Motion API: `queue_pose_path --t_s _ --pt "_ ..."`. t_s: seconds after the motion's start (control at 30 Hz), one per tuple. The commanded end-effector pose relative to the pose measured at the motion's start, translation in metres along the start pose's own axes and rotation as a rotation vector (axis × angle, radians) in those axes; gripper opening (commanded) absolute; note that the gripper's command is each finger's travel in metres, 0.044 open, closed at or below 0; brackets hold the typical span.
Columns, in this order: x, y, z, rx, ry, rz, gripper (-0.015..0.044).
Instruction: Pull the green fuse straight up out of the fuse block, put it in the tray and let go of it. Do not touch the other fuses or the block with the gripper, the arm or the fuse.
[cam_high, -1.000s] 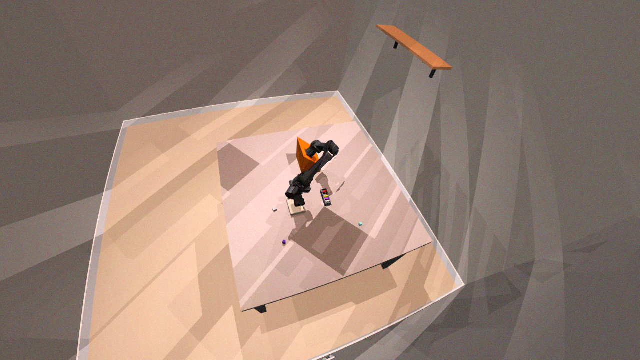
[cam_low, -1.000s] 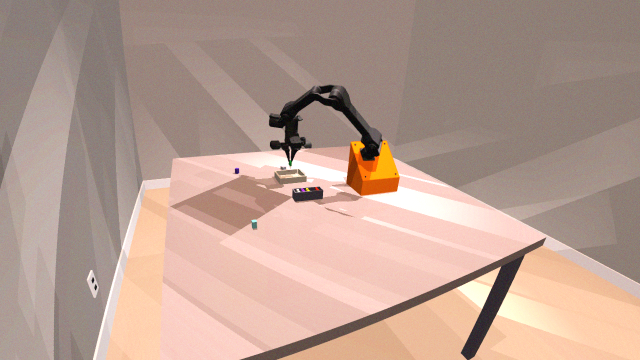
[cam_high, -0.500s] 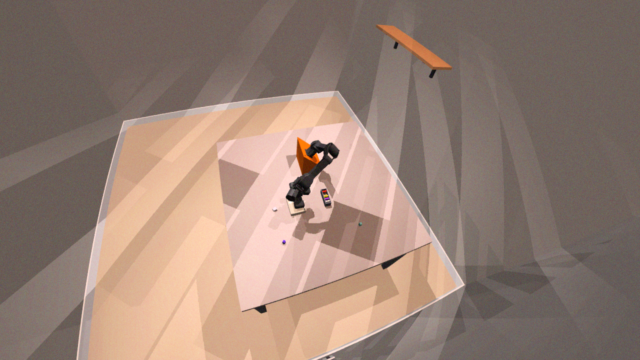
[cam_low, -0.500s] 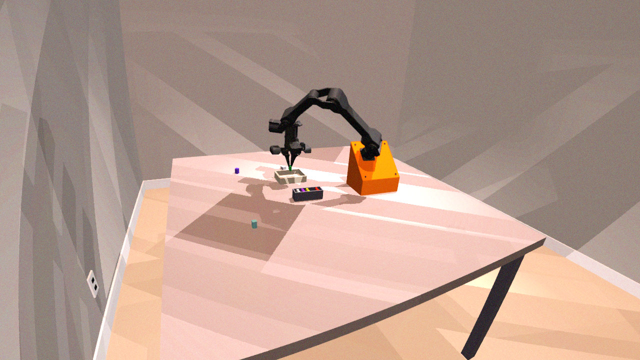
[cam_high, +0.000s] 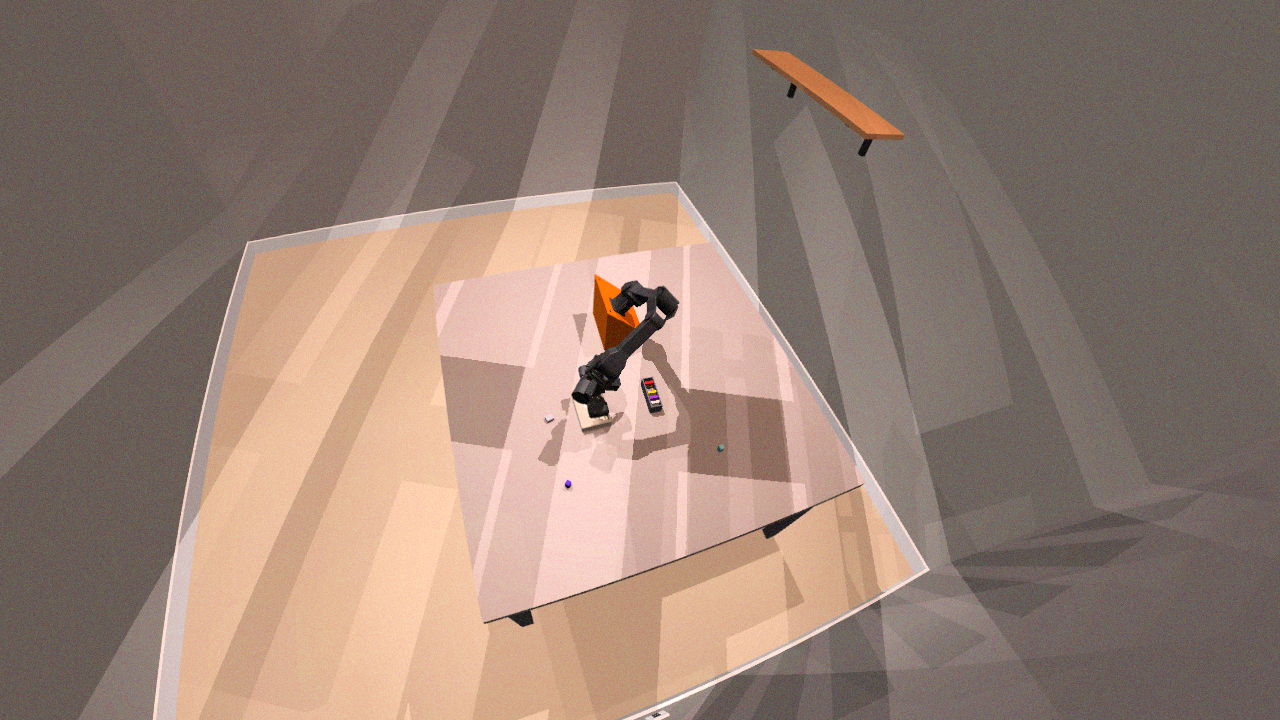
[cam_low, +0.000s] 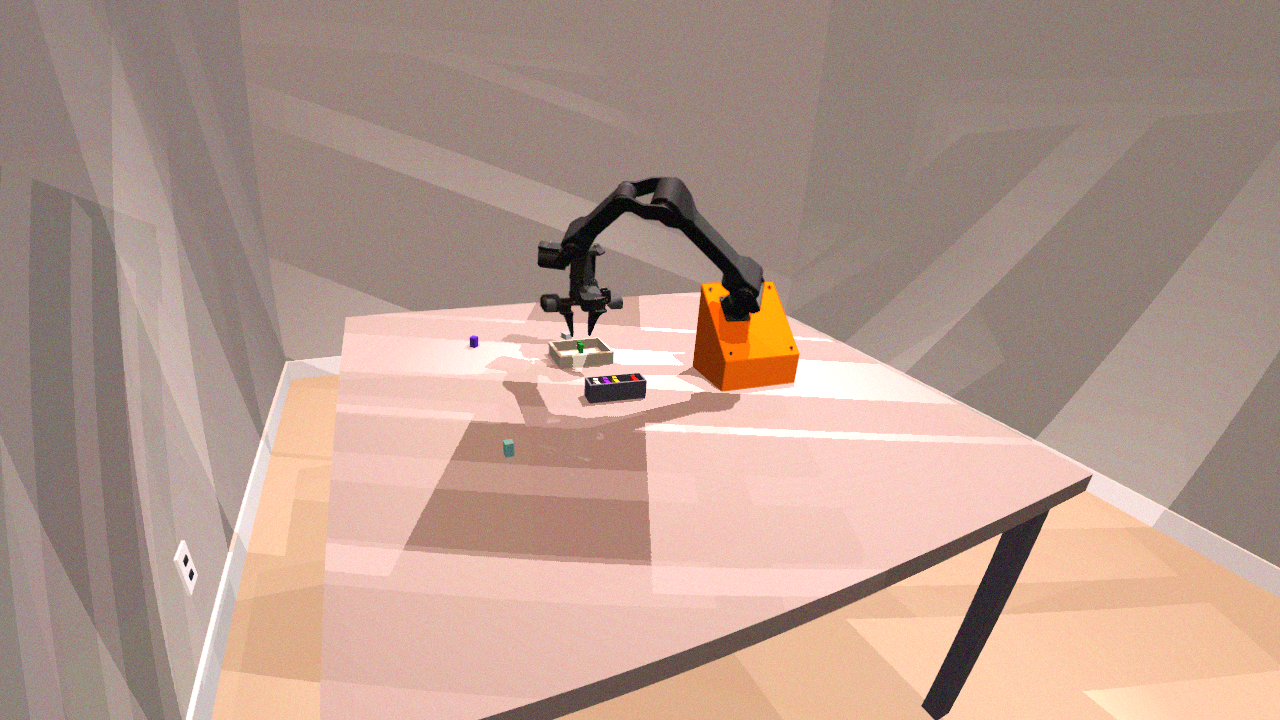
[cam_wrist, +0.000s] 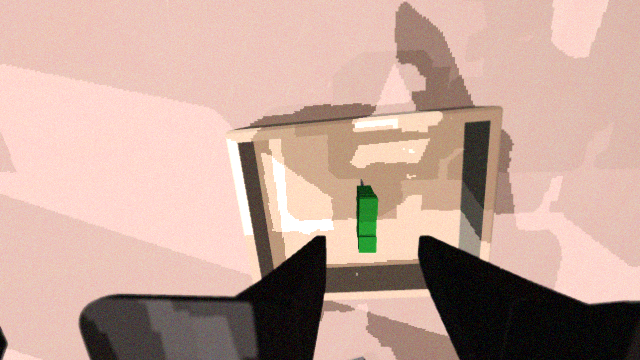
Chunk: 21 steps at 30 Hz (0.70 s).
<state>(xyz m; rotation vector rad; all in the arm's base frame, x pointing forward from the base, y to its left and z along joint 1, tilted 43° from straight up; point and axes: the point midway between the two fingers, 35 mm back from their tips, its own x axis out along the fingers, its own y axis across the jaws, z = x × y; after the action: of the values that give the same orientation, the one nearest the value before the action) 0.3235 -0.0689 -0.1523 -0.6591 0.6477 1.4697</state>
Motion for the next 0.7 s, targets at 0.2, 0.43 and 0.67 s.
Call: queue_pose_path --t_s 0.2,0.43,0.67 --pt "-0.038 0.001 -0.001 0.006 -0.003 -0.001 0.0330" --pt "-0.038 0.001 -0.001 0.006 -0.003 -0.001 0.0330" --pt "-0.036 0.001 0.000 0.010 -0.006 -0.003 0.0330"
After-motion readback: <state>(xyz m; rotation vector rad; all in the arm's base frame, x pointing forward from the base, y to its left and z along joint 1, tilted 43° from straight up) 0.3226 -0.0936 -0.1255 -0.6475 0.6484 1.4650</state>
